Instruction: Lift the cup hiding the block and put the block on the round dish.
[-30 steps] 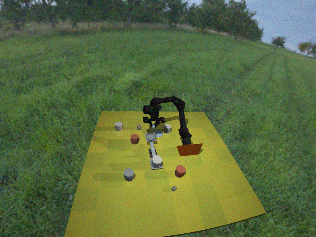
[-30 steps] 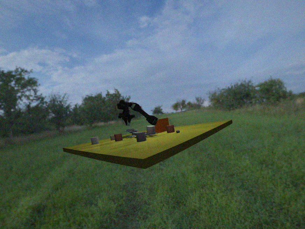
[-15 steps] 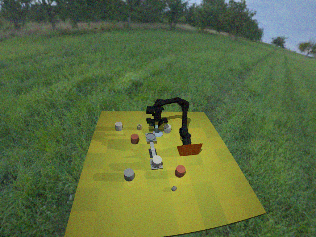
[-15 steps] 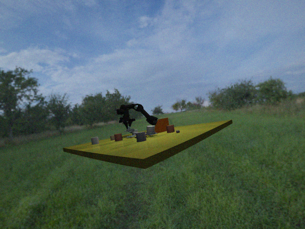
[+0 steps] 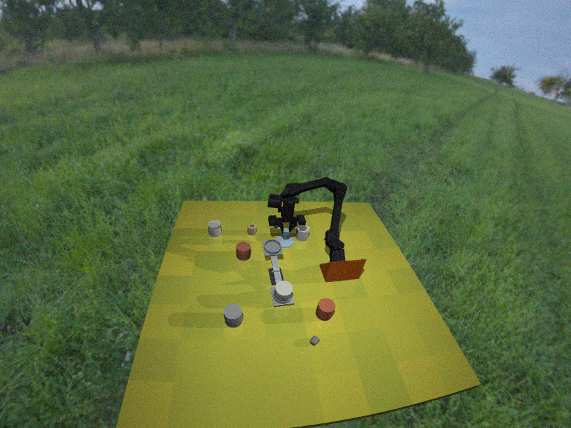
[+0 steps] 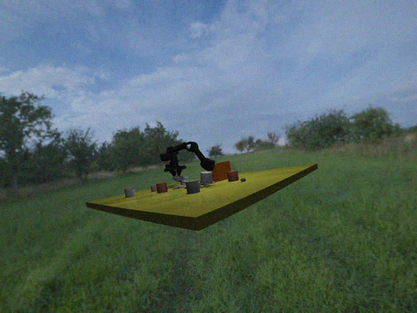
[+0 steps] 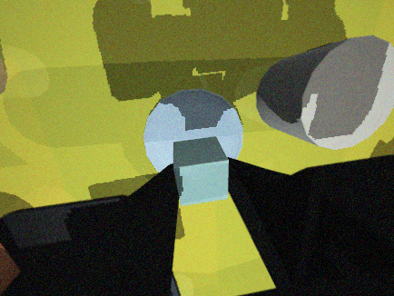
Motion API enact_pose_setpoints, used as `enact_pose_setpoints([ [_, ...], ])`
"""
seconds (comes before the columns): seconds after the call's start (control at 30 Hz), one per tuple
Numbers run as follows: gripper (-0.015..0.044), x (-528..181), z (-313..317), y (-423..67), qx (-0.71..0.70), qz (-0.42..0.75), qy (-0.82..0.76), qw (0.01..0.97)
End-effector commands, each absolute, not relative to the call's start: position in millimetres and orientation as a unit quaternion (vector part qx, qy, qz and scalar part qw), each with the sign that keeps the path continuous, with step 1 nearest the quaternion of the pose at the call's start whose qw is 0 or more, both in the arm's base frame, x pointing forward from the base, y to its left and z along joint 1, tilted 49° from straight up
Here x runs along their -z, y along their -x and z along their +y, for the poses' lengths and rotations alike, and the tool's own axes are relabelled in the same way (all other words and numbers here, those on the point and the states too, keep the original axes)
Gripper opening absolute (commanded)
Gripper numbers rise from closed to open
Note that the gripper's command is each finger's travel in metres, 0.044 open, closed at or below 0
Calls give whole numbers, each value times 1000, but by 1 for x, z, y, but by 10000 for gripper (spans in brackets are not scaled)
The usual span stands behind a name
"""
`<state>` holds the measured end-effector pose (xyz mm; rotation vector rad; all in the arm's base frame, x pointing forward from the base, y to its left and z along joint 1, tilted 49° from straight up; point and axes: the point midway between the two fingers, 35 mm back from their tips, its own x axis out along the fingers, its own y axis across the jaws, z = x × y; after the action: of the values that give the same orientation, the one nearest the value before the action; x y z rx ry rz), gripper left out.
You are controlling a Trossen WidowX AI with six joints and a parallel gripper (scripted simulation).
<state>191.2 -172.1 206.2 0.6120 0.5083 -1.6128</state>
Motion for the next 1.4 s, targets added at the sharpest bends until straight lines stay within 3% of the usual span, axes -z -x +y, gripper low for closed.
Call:
enact_pose_setpoints([
  [0.0,0,-199,-181,-189,702,222,-267,621],
  [0.73,0,-175,-209,-185,703,221,-265,622],
  [1.27,420,-179,-206,-186,702,219,-264,624],
  [1.37,440,-188,-207,-199,693,218,-245,642],
])
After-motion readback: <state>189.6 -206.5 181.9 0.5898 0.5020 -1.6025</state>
